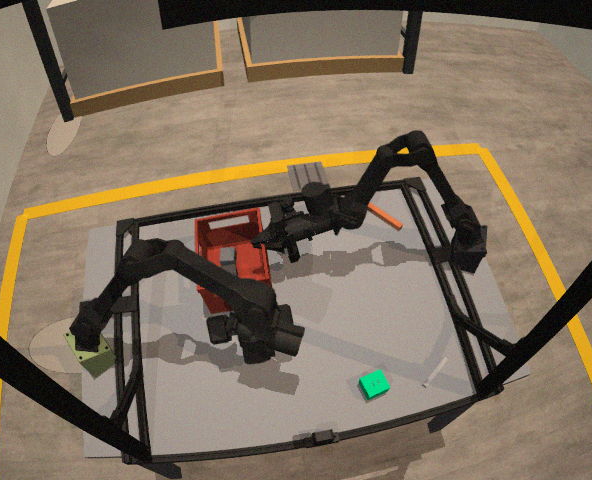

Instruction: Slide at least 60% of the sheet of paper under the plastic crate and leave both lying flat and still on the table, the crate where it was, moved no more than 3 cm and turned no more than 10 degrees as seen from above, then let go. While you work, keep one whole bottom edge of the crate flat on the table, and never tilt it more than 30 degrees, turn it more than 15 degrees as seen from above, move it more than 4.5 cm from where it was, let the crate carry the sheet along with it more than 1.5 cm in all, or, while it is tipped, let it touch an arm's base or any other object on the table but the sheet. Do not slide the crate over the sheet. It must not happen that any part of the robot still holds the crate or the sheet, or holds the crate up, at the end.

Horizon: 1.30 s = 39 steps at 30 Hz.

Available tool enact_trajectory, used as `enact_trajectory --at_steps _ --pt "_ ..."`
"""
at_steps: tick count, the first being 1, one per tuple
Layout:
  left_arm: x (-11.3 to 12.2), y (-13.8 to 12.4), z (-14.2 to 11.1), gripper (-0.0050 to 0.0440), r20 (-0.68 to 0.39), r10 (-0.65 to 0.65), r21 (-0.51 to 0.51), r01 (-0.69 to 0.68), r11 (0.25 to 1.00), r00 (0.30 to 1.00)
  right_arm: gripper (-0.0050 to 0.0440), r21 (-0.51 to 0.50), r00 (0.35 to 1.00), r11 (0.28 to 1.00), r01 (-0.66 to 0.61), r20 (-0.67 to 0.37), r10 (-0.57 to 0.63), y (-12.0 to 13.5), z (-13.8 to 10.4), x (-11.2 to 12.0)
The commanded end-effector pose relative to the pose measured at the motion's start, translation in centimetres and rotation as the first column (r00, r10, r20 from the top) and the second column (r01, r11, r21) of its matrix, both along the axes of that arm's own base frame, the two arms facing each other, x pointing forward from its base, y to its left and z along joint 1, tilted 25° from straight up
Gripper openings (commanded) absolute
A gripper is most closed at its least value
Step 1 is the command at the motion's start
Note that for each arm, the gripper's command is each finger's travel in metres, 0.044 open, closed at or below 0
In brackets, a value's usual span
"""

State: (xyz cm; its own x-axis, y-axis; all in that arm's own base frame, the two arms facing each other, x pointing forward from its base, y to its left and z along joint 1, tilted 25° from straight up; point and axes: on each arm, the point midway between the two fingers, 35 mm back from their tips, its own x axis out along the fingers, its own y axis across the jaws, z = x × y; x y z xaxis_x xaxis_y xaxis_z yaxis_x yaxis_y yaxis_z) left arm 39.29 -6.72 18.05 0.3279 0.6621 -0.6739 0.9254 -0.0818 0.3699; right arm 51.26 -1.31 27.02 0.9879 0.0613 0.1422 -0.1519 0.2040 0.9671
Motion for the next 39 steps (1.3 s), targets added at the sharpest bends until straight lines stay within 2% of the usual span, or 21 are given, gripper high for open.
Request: enact_trajectory --at_steps 1,28,39 --pt "-0.1 0.0 0.1 0.0400 0.002 0.002 0.003 -0.002 1.000 1.000 0.0000 -0.001 0.999 1.000 -0.009 0.050 0.009 0.3 1.9 -0.4" --pt "-0.1 0.0 0.1 0.0400 0.002 0.002 0.003 -0.002 1.000 1.000 0.0000 -0.001 0.999 1.000 -0.008 0.046 0.008 0.3 1.8 -0.3" --pt "-0.1 0.0 0.1 0.0400 0.002 0.002 0.003 -0.002 1.000 1.000 0.0000 -0.005 0.994 1.000 -0.020 0.109 0.021 -0.3 -1.4 0.1"
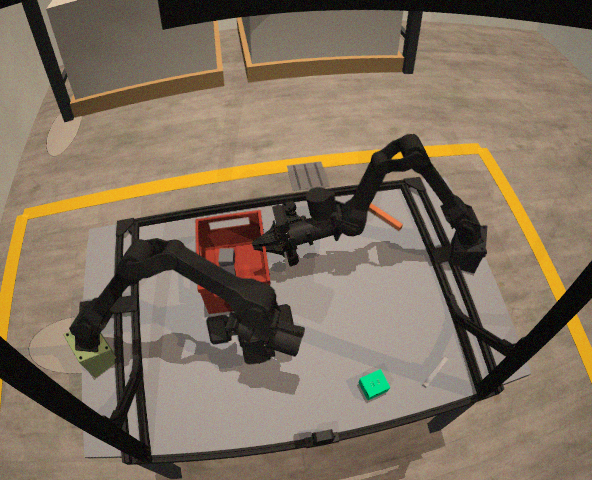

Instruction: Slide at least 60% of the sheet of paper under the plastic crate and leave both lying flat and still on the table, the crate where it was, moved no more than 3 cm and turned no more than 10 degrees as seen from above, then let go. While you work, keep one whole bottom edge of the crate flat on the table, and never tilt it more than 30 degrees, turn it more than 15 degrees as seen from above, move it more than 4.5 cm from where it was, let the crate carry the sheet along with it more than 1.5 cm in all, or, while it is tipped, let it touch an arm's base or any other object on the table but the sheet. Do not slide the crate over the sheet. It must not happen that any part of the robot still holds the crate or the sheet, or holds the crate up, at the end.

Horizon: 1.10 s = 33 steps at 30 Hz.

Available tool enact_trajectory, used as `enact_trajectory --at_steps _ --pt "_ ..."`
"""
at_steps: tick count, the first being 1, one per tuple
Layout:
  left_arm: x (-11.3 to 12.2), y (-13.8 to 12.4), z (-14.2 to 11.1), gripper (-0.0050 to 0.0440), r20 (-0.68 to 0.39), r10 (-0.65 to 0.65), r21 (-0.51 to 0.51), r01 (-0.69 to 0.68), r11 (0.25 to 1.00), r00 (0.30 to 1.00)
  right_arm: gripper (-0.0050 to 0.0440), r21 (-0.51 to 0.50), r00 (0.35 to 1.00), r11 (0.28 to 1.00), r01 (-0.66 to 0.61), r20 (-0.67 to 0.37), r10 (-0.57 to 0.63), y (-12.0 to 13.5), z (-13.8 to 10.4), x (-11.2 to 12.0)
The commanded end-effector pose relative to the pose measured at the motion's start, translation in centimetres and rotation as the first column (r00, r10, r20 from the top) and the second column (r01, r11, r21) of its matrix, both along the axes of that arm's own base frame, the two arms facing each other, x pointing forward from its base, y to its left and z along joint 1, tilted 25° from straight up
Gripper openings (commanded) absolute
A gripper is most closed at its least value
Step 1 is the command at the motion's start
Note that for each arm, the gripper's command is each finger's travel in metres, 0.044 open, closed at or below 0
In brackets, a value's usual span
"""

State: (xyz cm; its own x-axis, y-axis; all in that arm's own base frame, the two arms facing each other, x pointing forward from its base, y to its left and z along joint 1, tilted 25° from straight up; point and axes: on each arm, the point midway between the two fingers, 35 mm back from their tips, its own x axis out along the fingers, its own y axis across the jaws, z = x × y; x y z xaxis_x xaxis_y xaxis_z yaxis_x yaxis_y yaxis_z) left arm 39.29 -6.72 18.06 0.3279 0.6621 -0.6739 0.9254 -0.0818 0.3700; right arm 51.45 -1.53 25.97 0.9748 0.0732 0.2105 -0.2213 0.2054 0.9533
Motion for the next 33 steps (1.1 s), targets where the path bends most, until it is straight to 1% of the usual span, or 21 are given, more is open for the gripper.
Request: enact_trajectory --at_steps 1,2,4,6,19,20,33 --pt "-0.05 0.05 0.07 0.0400 0.002 0.002 0.003 -0.002 1.000 1.000 0.0000 -0.001 0.999 1.000 -0.011 0.049 0.011 -0.15 -0.50 -0.13" --pt "-0.05 0.05 0.07 0.0400 0.002 0.002 0.003 -0.002 1.000 1.000 0.0024 0.000 1.000 1.000 -0.002 0.010 0.002 -0.04 -0.18 -0.02" --pt "-0.05 0.05 0.07 0.0400 0.002 0.002 0.003 -0.002 1.000 1.000 0.0072 0.000 1.000 1.000 -0.002 0.010 0.002 -0.04 -0.18 -0.02" --pt "-0.05 0.05 0.07 0.0400 0.002 0.002 0.003 -0.002 1.000 1.000 0.0072 0.000 1.000 1.000 -0.002 0.010 0.002 -0.04 -0.18 -0.02" --pt "-0.05 0.05 0.07 0.0400 0.002 0.002 0.003 -0.002 1.000 1.000 0.0384 0.000 1.000 1.000 -0.002 0.010 0.002 -0.04 -0.18 -0.02" --pt "-0.05 0.05 0.07 0.0400 0.002 0.002 0.003 -0.002 1.000 1.000 0.0400 0.000 1.000 1.000 -0.002 0.010 0.002 -0.04 -0.18 -0.02" --pt "-0.05 0.05 0.07 0.0400 0.002 0.002 0.003 -0.002 1.000 1.000 0.0400 0.000 1.000 1.000 -0.002 0.010 0.002 -0.04 -0.18 -0.02"
